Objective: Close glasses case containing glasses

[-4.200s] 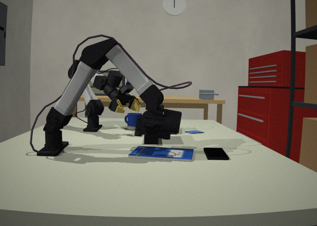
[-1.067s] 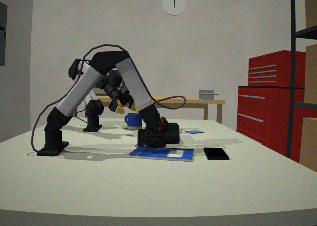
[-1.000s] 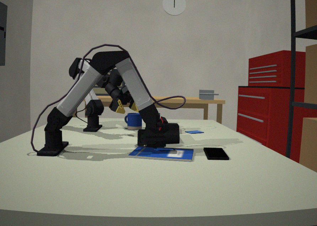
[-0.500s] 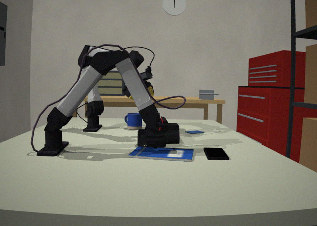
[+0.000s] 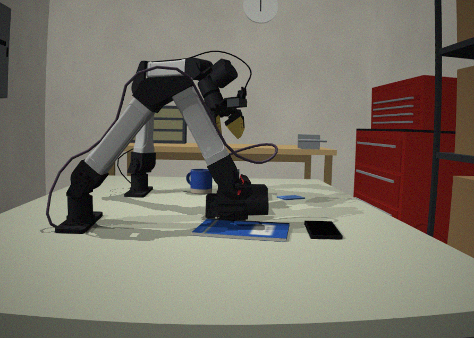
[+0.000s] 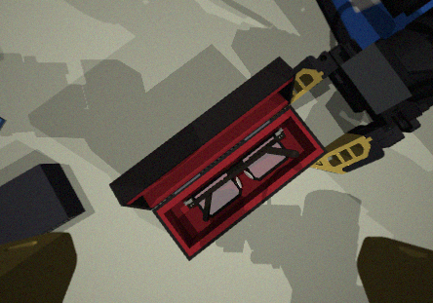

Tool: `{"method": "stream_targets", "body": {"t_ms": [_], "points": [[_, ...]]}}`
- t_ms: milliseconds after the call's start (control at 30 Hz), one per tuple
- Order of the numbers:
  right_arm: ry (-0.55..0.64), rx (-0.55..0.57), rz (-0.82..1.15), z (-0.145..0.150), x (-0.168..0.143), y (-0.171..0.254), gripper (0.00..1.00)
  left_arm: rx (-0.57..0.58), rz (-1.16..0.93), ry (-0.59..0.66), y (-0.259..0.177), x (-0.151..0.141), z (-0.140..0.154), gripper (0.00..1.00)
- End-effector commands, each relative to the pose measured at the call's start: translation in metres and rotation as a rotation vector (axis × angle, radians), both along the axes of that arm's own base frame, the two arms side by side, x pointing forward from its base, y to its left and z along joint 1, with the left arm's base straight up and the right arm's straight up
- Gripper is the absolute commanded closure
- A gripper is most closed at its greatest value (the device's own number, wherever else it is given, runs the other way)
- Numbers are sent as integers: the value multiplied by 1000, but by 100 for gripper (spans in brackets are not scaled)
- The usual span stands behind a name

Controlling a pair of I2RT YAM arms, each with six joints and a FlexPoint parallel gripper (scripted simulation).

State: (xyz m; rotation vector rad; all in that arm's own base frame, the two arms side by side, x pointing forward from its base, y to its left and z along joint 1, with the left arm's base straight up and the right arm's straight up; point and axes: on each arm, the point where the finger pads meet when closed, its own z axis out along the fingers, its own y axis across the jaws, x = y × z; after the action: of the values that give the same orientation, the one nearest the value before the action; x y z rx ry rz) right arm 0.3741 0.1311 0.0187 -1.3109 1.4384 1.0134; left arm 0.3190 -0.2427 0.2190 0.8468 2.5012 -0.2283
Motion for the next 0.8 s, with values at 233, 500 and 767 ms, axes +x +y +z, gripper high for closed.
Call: {"method": "stream_targets", "body": {"t_ms": [233, 500, 767], "points": [[-1, -12, -2, 2, -2, 0, 50, 40, 24, 44, -3, 14, 7, 0], [-1, -12, -2, 2, -2, 0, 50, 40, 24, 44, -3, 14, 6, 0], [-1, -12, -2, 2, -2, 0, 50, 45, 12, 56, -3, 10, 2, 0]]}}
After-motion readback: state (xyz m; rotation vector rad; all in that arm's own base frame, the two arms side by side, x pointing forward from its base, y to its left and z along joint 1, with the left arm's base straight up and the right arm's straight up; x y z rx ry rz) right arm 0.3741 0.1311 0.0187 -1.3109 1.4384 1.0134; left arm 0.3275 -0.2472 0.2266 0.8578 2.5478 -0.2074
